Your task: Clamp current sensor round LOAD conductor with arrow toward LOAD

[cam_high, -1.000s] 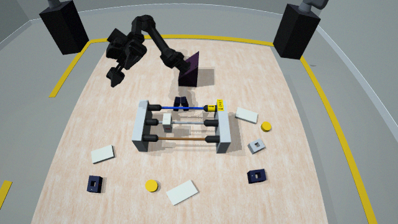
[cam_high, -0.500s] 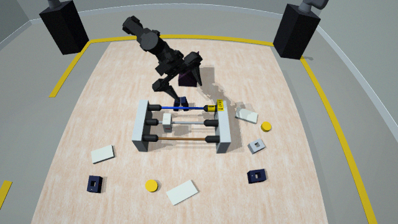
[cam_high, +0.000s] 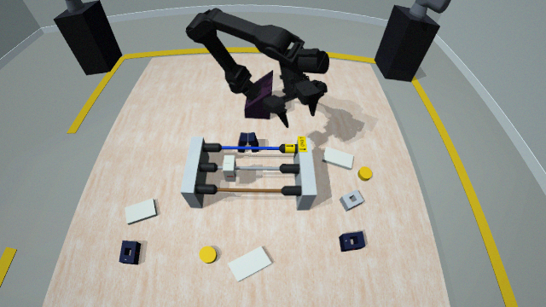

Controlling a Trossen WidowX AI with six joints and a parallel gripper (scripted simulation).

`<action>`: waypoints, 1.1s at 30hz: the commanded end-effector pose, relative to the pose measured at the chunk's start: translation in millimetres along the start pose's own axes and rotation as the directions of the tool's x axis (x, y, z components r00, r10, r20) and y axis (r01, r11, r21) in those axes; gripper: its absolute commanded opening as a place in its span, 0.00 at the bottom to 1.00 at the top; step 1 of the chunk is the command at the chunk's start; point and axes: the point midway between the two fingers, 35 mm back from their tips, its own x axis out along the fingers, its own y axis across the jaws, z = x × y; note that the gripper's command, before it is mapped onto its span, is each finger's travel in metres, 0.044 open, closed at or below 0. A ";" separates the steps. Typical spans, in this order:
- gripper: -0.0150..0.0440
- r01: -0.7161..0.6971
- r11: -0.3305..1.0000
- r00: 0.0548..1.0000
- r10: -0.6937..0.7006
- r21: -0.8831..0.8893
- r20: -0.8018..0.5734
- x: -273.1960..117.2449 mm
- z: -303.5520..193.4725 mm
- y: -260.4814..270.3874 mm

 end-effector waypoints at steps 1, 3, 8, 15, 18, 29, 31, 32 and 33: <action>1.00 0.036 0.999 0.999 -0.036 -0.017 -0.022 0.0 -0.8 -0.3; 1.00 0.036 0.999 0.999 -0.036 -0.017 -0.022 0.0 -0.8 -0.3; 1.00 0.036 0.999 0.999 -0.036 -0.017 -0.022 0.0 -0.8 -0.3; 1.00 0.036 0.999 0.999 -0.036 -0.017 -0.022 0.0 -0.8 -0.3; 1.00 0.037 0.999 0.999 -0.038 -0.009 -0.028 0.5 -2.4 -2.9; 1.00 0.228 0.888 0.911 -0.051 0.400 -0.409 15.2 -124.9 -119.7; 1.00 0.233 0.884 0.909 -0.050 0.405 -0.415 15.1 -127.3 -121.0; 1.00 0.233 0.884 0.909 -0.050 0.405 -0.415 15.1 -127.3 -121.0; 1.00 0.233 0.884 0.909 -0.050 0.405 -0.415 15.1 -127.3 -121.0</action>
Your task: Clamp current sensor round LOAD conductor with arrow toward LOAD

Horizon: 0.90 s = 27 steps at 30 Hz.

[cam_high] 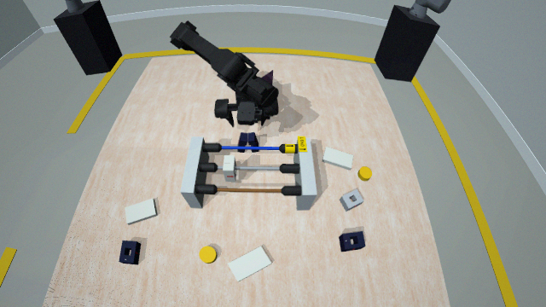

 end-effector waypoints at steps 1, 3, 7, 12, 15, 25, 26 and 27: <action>1.00 0.013 1.000 1.000 -0.013 0.015 -0.019 3.4 -6.4 -5.7; 1.00 0.013 1.000 1.000 -0.013 0.015 -0.019 4.7 -6.3 -5.6; 1.00 0.012 1.000 1.000 -0.012 0.015 -0.018 10.4 -5.7 -5.5; 1.00 0.012 1.000 1.000 -0.012 0.015 -0.018 18.8 -5.2 -5.4; 1.00 0.012 1.000 1.000 -0.011 0.015 -0.018 23.8 -5.0 -5.4; 1.00 0.012 1.000 1.000 -0.012 0.015 -0.017 40.2 -5.2 -5.7; 1.00 0.012 1.000 1.000 -0.012 0.015 -0.017 41.8 -5.3 -5.8; 1.00 0.012 1.000 1.000 -0.012 0.015 -0.017 43.5 -5.4 -5.9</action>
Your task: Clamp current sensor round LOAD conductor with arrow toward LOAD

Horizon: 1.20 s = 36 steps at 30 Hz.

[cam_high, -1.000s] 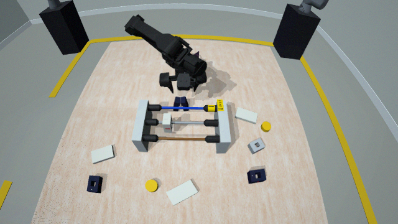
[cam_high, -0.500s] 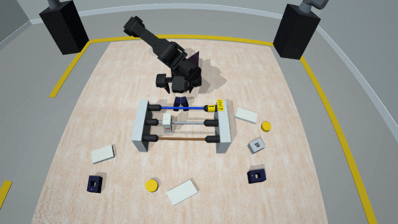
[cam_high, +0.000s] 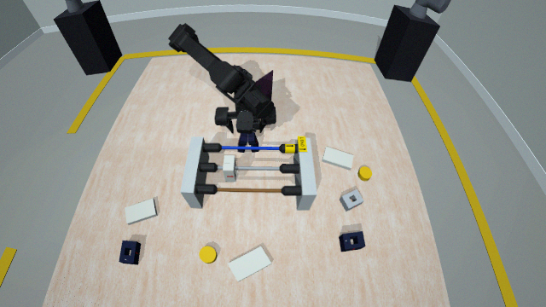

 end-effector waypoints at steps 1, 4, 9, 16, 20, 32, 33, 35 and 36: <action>1.00 0.006 1.000 1.000 -0.006 -0.006 -0.004 8.2 -2.2 -0.7; 1.00 0.007 1.000 1.000 -0.007 -0.006 -0.005 13.1 -2.5 -0.9; 1.00 0.008 1.000 1.000 -0.008 -0.006 -0.005 21.1 -3.3 -1.4; 0.91 0.004 1.000 1.000 -0.004 0.001 -0.001 22.1 -1.7 -1.3; 0.73 0.004 1.000 1.000 -0.004 0.001 -0.001 22.1 -1.7 -1.3; 0.56 0.004 1.000 1.000 -0.004 0.001 -0.001 22.1 -1.7 -1.3; 0.52 0.003 1.000 1.000 -0.003 0.001 -0.001 21.4 -1.4 -1.2; 0.43 0.003 1.000 1.000 -0.003 0.001 -0.001 18.3 0.0 -0.9; 0.39 0.002 1.000 1.000 -0.002 0.000 -0.001 15.8 1.1 -0.6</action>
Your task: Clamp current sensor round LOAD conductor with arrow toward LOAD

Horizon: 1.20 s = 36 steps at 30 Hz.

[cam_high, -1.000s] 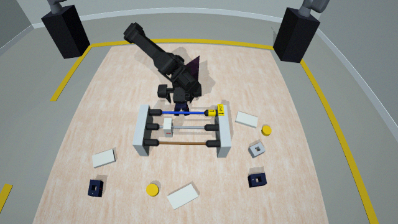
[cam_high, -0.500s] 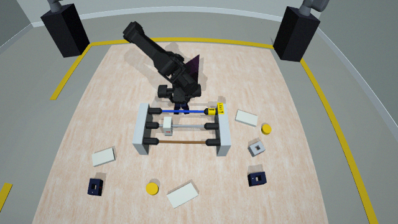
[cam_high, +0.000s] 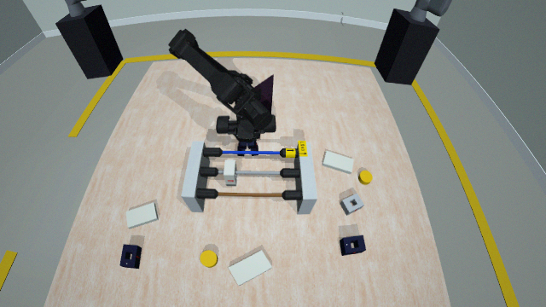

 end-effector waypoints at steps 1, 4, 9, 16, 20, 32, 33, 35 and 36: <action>0.34 -0.004 1.000 1.000 0.004 0.004 0.002 -8.3 4.4 1.1; 0.25 -0.006 1.000 1.000 0.006 0.002 0.002 -20.3 9.0 2.1; 0.25 -0.008 1.000 1.000 0.008 0.001 0.002 -41.3 15.4 3.6; 0.25 -0.008 1.000 1.000 0.008 -0.001 0.000 -71.7 21.1 4.9; 0.25 -0.006 1.000 1.000 0.006 -0.002 -0.001 -89.3 22.7 5.1; 0.25 -0.002 0.998 1.000 0.002 0.057 -0.003 -118.0 24.5 5.0; 0.25 -0.002 0.996 1.000 0.002 0.087 -0.003 -117.9 25.4 5.1; 0.25 -0.002 0.988 1.000 0.002 0.157 -0.002 -117.6 27.6 5.5; 0.25 -0.002 0.981 1.000 0.002 0.194 -0.002 -117.5 28.7 5.7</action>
